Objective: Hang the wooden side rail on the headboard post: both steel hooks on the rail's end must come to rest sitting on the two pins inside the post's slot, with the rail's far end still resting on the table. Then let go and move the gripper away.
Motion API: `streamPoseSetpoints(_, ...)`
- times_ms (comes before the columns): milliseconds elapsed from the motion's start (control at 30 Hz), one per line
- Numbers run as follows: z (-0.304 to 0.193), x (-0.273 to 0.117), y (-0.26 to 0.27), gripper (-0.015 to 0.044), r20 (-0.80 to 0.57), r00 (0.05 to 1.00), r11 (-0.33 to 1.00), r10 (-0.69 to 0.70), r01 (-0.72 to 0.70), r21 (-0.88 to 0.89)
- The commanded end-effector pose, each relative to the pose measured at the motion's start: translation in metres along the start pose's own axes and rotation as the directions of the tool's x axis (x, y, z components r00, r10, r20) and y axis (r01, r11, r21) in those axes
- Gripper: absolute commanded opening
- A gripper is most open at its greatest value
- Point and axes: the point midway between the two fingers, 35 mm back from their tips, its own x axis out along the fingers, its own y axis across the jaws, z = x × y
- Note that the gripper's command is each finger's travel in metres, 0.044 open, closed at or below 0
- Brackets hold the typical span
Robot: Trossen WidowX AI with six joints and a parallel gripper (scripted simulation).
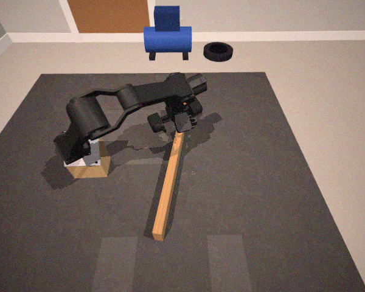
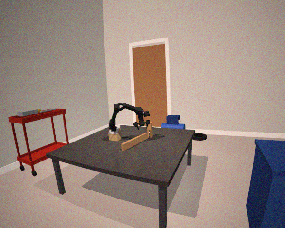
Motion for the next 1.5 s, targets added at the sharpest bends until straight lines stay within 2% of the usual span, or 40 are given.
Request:
streamPoseSetpoints(0,0.002,-0.005,0.001,0.0440,0.052,0.998,0.986,-0.034,0.025,0.164)
streamPoseSetpoints(367,0.010,-0.021,0.001,0.0440,0.194,0.974,0.815,-0.112,-0.022,0.579)
streamPoseSetpoints(567,0.010,-0.020,0.001,0.0440,0.197,0.974,0.811,-0.113,-0.024,0.584)
streamPoseSetpoints(733,0.017,0.012,-0.003,0.0440,0.198,0.974,0.811,-0.113,-0.024,0.584)
streamPoseSetpoints(1467,0.024,0.045,-0.005,0.0440,0.199,0.974,0.811,-0.113,-0.025,0.584)
